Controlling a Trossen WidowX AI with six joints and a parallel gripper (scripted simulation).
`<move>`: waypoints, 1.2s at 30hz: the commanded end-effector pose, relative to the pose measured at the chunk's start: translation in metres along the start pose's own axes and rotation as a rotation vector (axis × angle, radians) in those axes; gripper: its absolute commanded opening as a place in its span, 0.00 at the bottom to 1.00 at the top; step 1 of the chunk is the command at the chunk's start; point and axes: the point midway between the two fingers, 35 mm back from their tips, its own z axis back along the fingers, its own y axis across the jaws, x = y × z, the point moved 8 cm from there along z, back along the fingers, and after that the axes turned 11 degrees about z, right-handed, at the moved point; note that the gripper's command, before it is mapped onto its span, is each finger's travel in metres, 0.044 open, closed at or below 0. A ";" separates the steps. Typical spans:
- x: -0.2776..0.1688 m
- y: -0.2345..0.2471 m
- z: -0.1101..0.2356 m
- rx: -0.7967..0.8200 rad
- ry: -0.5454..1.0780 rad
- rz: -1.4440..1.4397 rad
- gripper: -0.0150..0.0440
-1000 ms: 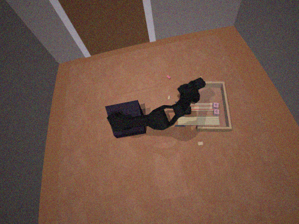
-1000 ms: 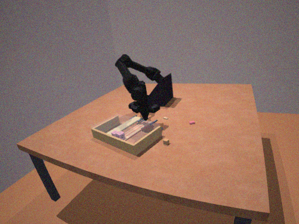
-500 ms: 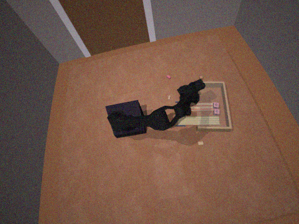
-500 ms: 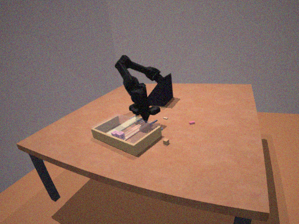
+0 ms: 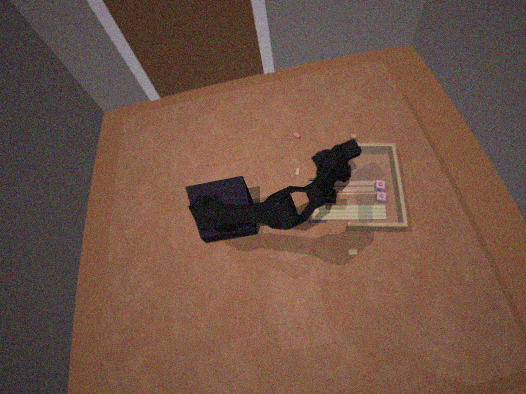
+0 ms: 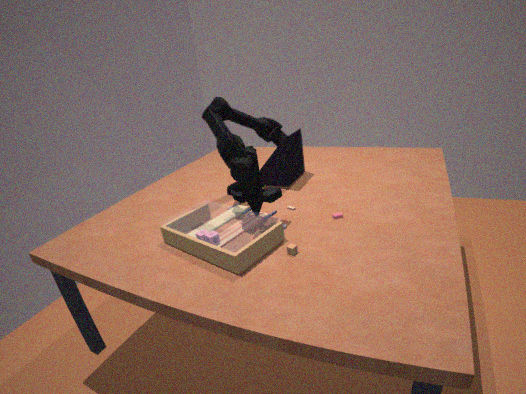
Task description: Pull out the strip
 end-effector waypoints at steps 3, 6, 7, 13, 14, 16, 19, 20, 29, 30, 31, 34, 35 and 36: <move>0.000 0.000 -0.001 -0.004 -0.002 0.001 0.25; 0.000 0.000 -0.001 -0.004 -0.002 0.001 0.25; 0.000 0.000 -0.001 -0.004 -0.002 0.001 0.25; 0.001 0.000 -0.002 -0.004 -0.002 0.001 0.25; 0.001 0.000 -0.002 -0.004 -0.002 0.001 0.25; 0.001 0.000 -0.002 -0.004 -0.002 0.001 0.25; 0.001 0.000 -0.003 -0.004 -0.002 0.001 0.25; 0.001 0.000 -0.003 -0.004 -0.002 0.001 0.25; -0.005 0.002 -0.003 -0.004 -0.002 0.002 0.25; -0.007 0.002 -0.003 -0.003 -0.001 0.002 0.25; -0.009 0.003 -0.003 -0.003 -0.001 0.002 0.25; -0.013 0.004 -0.003 -0.003 -0.001 0.002 0.25; -0.015 0.004 -0.003 -0.003 -0.001 0.002 0.25; -0.016 0.005 -0.003 -0.003 -0.001 0.002 0.25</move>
